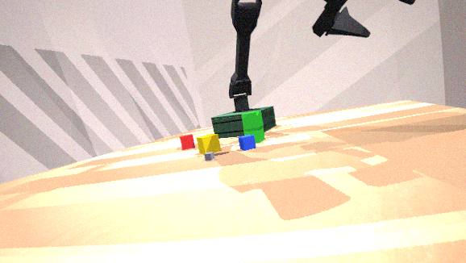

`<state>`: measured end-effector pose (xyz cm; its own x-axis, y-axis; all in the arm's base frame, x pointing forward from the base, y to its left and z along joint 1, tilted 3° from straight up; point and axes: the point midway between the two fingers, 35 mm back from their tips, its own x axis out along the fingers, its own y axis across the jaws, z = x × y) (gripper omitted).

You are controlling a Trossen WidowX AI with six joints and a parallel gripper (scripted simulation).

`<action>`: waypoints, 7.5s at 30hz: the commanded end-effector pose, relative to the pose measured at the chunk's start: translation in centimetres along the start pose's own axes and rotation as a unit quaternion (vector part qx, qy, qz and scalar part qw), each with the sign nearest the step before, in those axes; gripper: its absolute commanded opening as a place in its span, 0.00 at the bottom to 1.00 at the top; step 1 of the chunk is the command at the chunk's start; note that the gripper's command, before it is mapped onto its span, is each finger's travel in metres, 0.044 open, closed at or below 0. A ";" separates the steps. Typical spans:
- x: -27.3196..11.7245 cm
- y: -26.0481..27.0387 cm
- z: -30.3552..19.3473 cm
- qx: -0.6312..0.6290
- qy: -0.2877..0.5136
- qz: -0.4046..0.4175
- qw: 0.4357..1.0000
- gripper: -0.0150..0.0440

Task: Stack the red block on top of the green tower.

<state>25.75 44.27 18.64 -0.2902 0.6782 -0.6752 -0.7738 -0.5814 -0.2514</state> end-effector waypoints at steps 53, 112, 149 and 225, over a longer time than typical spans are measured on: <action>-28.6 33.4 -32.0 0.912 0.139 -0.376 0.086 1.00; -21.1 35.8 -39.6 0.912 0.139 -0.376 0.085 1.00; -21.8 35.5 -39.0 0.912 0.139 -0.376 0.086 0.30; -18.0 23.1 -23.0 0.909 0.146 -0.375 0.107 0.25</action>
<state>26.56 6.74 8.95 0.0592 0.0360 -0.9976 0.5834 0.8097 0.0638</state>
